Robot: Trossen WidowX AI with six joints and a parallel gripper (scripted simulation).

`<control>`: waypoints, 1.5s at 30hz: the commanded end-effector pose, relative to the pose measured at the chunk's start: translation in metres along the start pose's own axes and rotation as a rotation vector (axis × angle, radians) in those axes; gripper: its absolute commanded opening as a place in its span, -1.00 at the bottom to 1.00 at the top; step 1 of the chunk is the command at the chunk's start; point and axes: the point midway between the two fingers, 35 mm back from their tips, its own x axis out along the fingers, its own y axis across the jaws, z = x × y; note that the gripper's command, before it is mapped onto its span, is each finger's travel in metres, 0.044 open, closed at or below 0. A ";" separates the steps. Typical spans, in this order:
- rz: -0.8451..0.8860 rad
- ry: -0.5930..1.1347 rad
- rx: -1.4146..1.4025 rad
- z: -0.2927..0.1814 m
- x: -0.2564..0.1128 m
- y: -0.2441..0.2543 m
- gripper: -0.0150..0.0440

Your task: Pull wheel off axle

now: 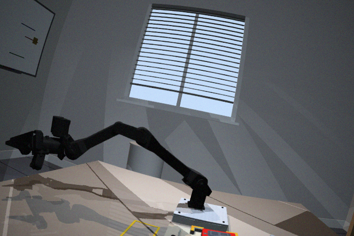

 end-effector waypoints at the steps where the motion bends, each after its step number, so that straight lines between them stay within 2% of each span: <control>1: 0.000 -0.004 0.016 0.001 0.001 -0.002 0.78; 4: 0.013 -0.059 0.246 0.011 0.012 -0.024 0.53; 10: 0.103 -0.201 0.815 0.040 0.032 -0.085 0.53; 16: 0.278 -0.328 1.344 0.074 0.036 -0.151 0.53; 25: 0.573 -0.389 1.824 0.110 0.021 -0.221 0.53; 36: 1.084 -0.289 2.318 0.151 -0.026 -0.304 0.53; 45: 1.544 0.007 2.576 0.174 -0.081 -0.358 0.53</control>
